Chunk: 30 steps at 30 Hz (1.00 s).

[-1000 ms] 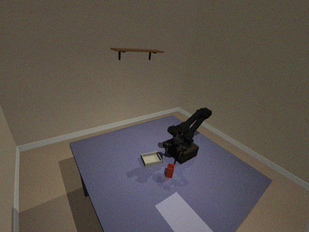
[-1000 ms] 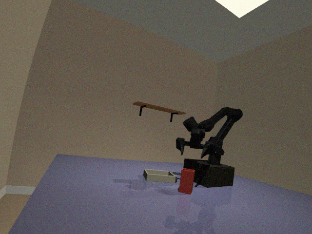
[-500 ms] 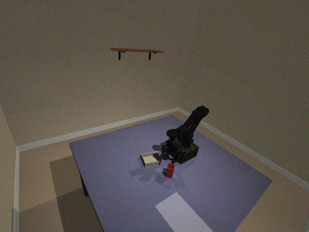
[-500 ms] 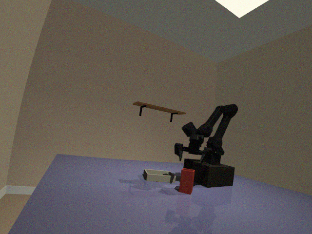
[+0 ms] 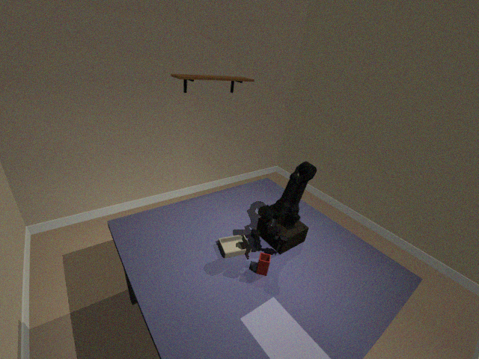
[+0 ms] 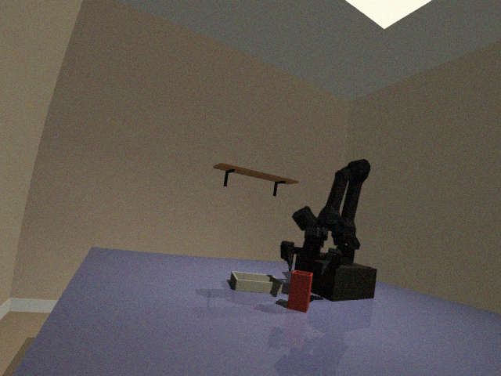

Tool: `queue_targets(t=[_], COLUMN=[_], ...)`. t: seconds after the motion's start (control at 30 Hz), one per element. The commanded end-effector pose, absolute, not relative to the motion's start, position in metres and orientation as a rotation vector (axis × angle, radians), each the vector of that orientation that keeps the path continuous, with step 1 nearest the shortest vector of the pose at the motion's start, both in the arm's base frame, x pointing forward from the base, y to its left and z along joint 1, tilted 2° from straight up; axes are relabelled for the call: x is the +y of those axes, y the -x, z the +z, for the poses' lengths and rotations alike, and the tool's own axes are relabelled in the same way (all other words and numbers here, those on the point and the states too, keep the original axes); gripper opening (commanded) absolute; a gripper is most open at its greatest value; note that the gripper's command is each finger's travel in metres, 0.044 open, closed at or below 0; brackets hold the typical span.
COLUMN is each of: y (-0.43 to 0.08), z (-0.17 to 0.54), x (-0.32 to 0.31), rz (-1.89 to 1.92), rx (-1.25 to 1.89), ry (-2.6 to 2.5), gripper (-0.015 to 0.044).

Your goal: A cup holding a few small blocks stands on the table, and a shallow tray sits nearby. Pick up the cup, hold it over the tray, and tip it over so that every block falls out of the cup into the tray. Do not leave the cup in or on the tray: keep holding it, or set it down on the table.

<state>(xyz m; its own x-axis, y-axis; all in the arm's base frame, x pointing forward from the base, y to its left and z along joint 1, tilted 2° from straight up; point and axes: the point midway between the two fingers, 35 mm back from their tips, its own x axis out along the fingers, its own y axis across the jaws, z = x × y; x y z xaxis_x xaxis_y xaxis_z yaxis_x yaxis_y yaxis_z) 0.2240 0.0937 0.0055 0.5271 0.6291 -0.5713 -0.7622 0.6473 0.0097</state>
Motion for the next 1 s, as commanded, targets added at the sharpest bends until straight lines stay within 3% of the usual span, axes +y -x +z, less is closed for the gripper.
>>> queue_targets(t=[0.0, 0.97], y=[-0.223, -0.245], z=[0.001, -0.021], x=[0.094, 0.123], rz=[0.841, 0.842], rx=[0.580, 0.578], ry=[0.247, 0.245], gripper=[0.0440, 0.0440])
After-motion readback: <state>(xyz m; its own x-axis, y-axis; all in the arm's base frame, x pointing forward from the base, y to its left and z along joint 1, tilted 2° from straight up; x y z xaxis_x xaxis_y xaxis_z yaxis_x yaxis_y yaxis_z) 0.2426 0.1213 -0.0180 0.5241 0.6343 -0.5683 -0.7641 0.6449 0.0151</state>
